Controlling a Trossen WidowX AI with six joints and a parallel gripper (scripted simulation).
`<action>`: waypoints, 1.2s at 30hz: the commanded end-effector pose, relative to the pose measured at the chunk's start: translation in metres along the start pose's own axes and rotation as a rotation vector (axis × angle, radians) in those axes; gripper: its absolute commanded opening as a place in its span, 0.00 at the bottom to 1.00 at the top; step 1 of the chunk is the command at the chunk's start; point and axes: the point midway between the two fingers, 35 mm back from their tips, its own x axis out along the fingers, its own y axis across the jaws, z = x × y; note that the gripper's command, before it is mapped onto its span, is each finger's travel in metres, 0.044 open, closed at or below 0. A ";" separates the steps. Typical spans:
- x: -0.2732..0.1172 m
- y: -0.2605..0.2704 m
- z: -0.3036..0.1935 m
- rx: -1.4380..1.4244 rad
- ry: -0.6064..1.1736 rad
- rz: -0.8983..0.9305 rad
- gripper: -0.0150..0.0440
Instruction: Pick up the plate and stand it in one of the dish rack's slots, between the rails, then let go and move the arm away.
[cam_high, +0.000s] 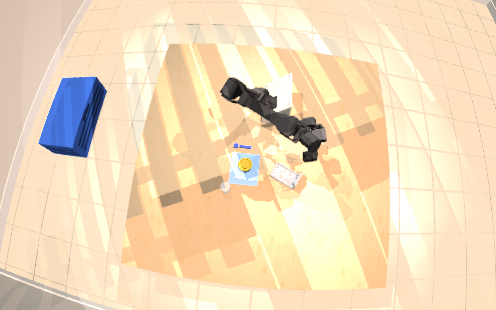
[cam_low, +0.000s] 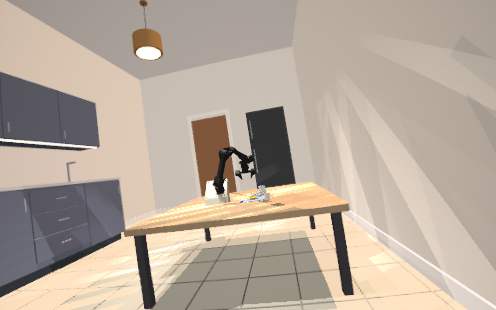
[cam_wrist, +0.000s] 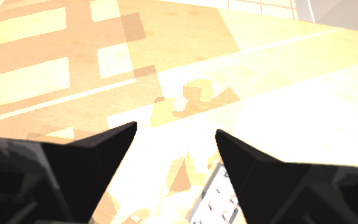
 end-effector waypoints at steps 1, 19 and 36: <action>-0.010 -0.014 -0.022 0.146 0.039 -0.037 0.93; -0.042 -0.053 -0.117 0.723 0.201 -0.193 0.93; -0.078 -0.067 -0.215 1.241 0.346 -0.386 0.93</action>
